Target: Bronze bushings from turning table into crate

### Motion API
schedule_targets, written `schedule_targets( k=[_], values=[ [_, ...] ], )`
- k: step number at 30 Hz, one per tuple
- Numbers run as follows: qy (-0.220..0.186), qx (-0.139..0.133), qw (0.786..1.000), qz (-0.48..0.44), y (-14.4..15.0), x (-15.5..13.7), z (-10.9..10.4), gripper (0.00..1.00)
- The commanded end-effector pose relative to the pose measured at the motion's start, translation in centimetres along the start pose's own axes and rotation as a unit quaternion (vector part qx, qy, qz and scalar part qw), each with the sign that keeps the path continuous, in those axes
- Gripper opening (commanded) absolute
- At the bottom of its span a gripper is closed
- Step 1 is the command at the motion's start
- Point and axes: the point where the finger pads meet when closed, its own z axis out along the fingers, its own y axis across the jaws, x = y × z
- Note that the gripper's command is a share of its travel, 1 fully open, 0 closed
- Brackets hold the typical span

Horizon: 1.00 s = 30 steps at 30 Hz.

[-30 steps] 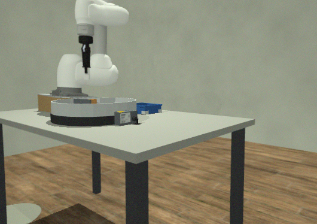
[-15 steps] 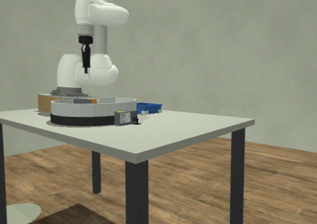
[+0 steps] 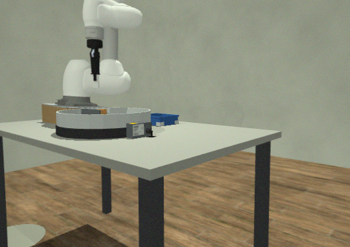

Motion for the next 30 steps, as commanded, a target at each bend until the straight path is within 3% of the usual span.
schedule_targets(
  k=[1,15,30],
  values=[
    [0.003,-0.002,1.0,0.005,0.3,0.2,0.0,0.1],
    [0.003,-0.002,1.0,-0.016,0.1,0.3,0.1,0.1],
    [0.002,-0.003,0.975,-0.221,-1.4,1.2,1.9,0.1]
  ],
)
